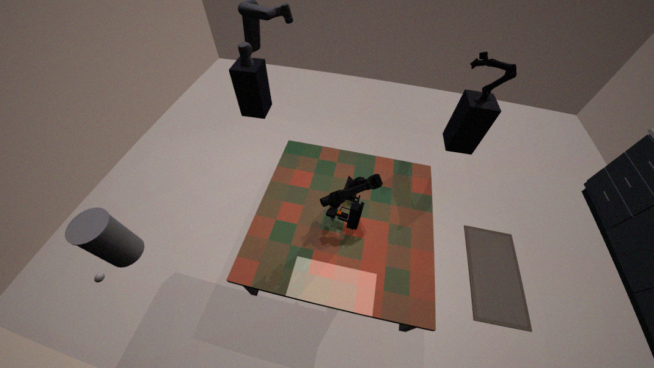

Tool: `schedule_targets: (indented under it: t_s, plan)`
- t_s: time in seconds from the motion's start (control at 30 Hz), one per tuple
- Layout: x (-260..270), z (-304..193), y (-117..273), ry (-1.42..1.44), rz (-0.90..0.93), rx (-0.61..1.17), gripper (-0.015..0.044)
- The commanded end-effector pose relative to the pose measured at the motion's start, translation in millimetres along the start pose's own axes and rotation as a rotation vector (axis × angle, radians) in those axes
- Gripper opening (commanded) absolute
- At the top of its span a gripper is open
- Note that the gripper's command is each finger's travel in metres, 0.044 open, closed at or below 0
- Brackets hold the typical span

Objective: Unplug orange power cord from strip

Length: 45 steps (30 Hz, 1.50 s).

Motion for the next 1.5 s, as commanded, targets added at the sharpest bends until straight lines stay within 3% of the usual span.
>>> schedule_targets:
  t_s: [0.0,0.07,0.5,0.63,0.8,1.47]
  plan:
    - [1.7,9.1,3.2,0.003,0.004,-0.005,0.0]
    - [1.8,12.4,3.5,0.003,0.004,-0.005,0.0]
    - [0.5,6.5,1.8,0.002,0.002,0.0,0.0341]
    - [5.7,27.3,6.9,0.002,0.003,-0.003,0.044]
    - [10.9,65.6,14.4,0.002,0.004,-0.004,0.044]
    - [10.9,65.6,14.4,0.002,0.004,-0.004,0.044]
Point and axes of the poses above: the point midway between the two fingers, 35 mm back from their tips, its own y axis back along the fingers, its own x axis across the jaws, z = x × y, the point moved 5 cm from there along y, back along the fingers, and after that the axes turned 10 degrees about -y, right-handed, at the moved point
